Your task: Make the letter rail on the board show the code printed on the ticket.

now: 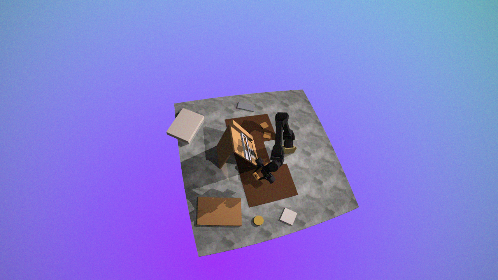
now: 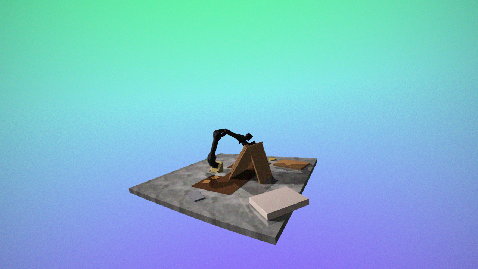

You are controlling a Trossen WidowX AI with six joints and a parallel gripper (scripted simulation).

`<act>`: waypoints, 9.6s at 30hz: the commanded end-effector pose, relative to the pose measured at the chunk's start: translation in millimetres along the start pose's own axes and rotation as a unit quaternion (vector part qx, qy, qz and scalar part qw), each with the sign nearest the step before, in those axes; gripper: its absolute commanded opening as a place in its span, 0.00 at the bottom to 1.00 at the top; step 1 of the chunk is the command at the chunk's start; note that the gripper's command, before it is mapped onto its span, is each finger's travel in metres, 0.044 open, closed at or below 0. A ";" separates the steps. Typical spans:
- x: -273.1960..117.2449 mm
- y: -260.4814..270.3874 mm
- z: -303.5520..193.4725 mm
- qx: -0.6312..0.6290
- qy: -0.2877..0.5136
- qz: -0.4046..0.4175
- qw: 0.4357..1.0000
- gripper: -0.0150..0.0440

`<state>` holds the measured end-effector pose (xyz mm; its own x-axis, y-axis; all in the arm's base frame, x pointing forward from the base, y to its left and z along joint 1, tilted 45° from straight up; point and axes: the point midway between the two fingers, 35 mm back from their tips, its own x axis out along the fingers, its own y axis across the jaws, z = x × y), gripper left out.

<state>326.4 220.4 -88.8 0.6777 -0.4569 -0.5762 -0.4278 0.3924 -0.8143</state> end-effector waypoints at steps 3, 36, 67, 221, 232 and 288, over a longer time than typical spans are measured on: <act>-0.8 -14.5 12.9 0.092 -0.020 -0.028 0.995 0.25; -3.4 -47.2 29.2 0.291 -0.064 -0.081 0.951 0.25; -5.8 -60.8 21.4 0.290 -0.063 -0.081 0.951 0.25; -14.2 -123.8 -21.4 0.288 -0.062 -0.082 0.952 0.25; -14.8 -128.4 -24.5 0.288 -0.062 -0.082 0.952 0.25; -17.4 -150.5 -40.6 0.287 -0.060 -0.084 0.952 0.30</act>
<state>354.7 136.7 41.2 0.7861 -0.4710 -0.4002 0.0669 0.7085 -0.7025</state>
